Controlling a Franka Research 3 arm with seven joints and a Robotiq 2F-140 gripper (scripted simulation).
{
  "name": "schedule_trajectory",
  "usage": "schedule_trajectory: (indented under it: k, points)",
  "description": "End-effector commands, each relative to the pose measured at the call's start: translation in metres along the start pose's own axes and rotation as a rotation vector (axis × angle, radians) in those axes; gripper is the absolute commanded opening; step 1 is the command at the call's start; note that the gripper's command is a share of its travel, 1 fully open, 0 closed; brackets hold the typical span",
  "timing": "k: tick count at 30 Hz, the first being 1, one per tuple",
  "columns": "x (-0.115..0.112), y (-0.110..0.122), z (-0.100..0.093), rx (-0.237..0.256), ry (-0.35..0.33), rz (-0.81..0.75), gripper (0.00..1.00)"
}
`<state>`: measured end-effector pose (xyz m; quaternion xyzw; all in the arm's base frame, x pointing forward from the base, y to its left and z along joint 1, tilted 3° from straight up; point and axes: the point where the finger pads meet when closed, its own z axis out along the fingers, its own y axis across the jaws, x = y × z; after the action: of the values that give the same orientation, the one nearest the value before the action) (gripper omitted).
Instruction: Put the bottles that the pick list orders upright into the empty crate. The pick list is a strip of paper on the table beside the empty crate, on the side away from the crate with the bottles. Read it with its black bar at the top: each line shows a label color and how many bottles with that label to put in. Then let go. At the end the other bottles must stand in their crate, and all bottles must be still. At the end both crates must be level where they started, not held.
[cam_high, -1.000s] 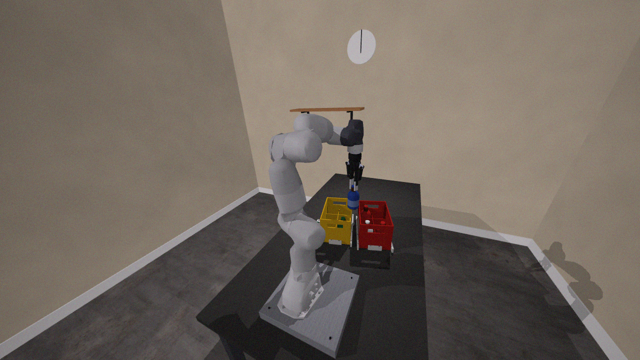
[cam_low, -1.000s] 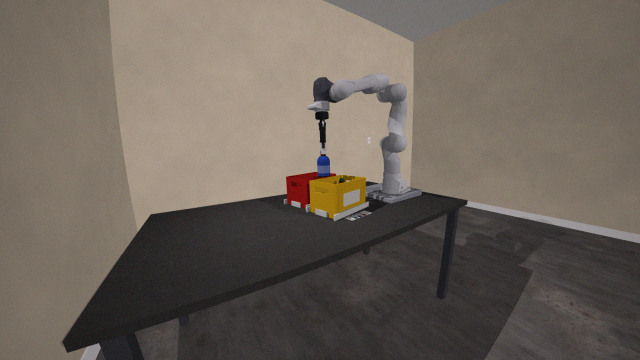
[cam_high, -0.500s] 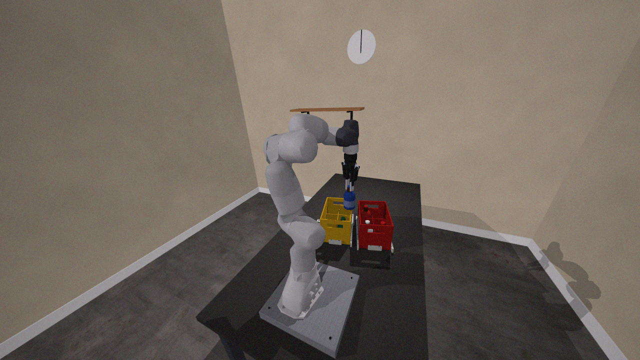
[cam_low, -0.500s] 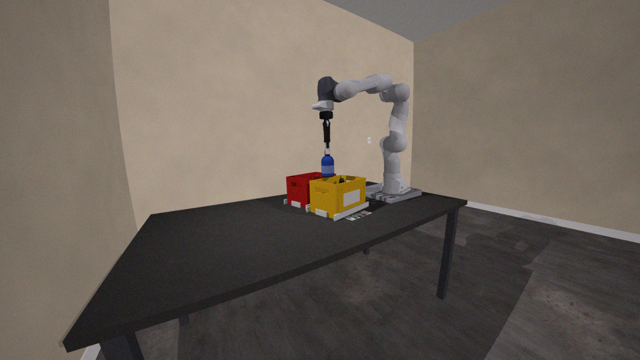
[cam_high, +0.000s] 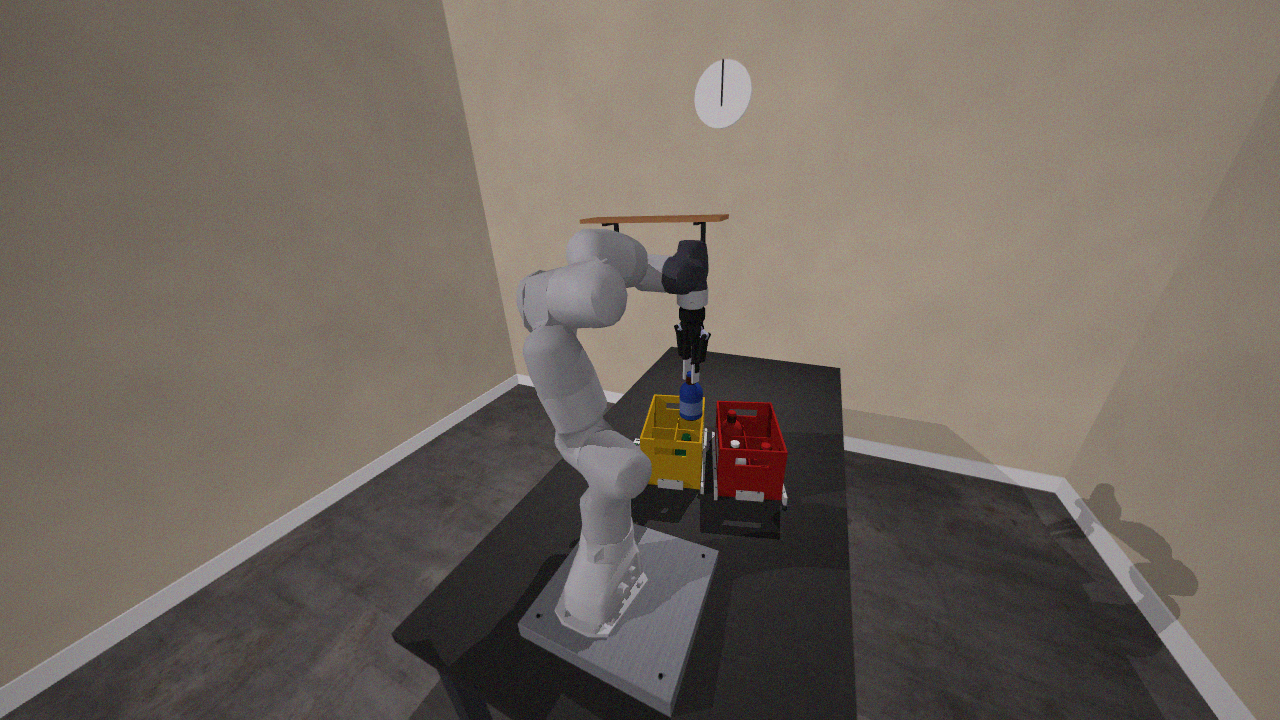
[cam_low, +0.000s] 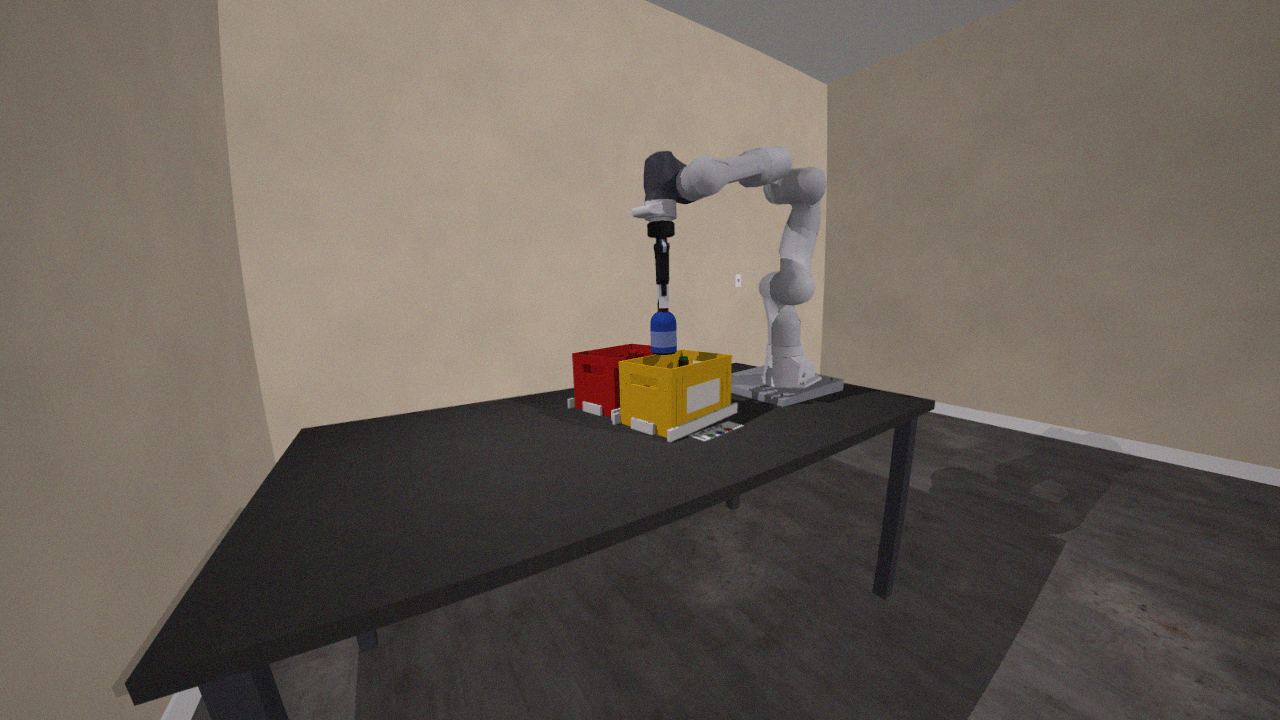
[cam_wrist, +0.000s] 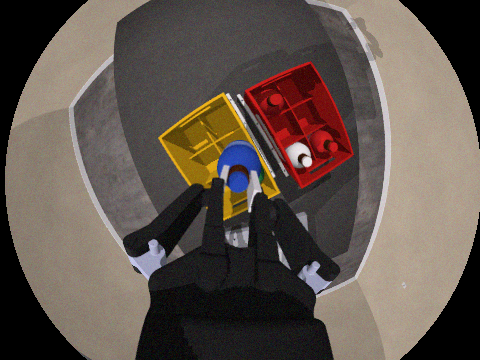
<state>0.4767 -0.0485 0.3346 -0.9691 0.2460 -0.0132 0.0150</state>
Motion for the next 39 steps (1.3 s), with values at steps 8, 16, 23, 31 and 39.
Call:
schedule_trajectory:
  k: [8, 16, 23, 31, 39]
  points:
    - [-0.0036, -0.0100, -0.0048, 0.007, 0.014, 0.014, 0.00]
    - [-0.0019, -0.0105, -0.0048, 0.007, 0.014, 0.014, 0.00]
    - [-0.0010, -0.0106, -0.0049, 0.007, 0.014, 0.014, 0.00]
    - [0.0002, -0.0105, -0.0049, 0.007, 0.014, 0.014, 0.00]
    - [0.0008, -0.0103, -0.0049, 0.007, 0.014, 0.014, 0.00]
